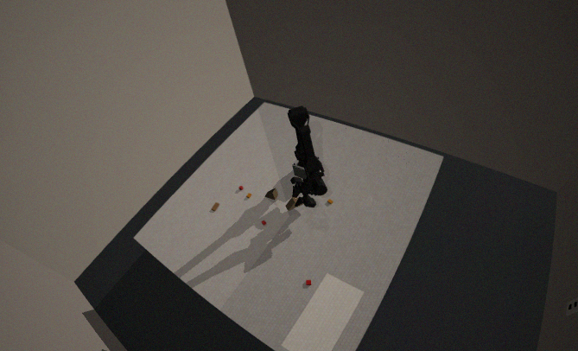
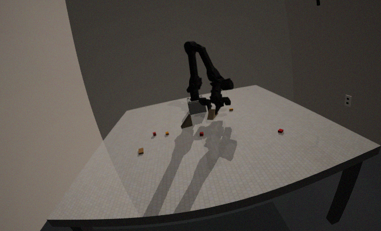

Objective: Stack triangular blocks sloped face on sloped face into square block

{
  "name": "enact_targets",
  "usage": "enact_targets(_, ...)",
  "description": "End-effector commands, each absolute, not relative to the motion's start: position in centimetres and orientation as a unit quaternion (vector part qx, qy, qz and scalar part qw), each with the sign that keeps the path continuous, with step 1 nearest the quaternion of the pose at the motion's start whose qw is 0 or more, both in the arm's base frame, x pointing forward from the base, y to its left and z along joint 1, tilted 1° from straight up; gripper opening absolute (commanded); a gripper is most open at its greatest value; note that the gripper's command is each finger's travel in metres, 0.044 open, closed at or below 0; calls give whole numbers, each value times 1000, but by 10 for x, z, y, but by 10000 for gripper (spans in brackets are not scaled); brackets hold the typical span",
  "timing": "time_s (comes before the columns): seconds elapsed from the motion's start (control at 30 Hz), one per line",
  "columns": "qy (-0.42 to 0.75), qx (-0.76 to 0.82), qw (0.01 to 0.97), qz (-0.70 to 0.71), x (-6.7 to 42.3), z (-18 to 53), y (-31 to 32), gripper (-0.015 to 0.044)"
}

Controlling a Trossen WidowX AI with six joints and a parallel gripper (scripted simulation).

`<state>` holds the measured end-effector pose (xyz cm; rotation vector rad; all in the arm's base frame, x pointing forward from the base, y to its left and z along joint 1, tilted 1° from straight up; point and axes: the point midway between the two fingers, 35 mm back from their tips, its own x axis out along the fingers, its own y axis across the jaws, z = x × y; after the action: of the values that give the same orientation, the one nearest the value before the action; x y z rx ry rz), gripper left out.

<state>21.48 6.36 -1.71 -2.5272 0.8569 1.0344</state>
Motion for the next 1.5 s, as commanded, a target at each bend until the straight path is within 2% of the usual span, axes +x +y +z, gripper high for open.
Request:
enact_targets(0.0, 295, -875, 145, 356, 218, -1, 67, 0)
enact_targets(0.4, 295, -875, 145, 356, 212, 54, 60, 0)
enact_targets(0.6, 299, -870, 152, 360, 211, 53, 59, 0)
enact_targets(1.47, 444, -622, 417, 492, 222, 53, 48, 0)
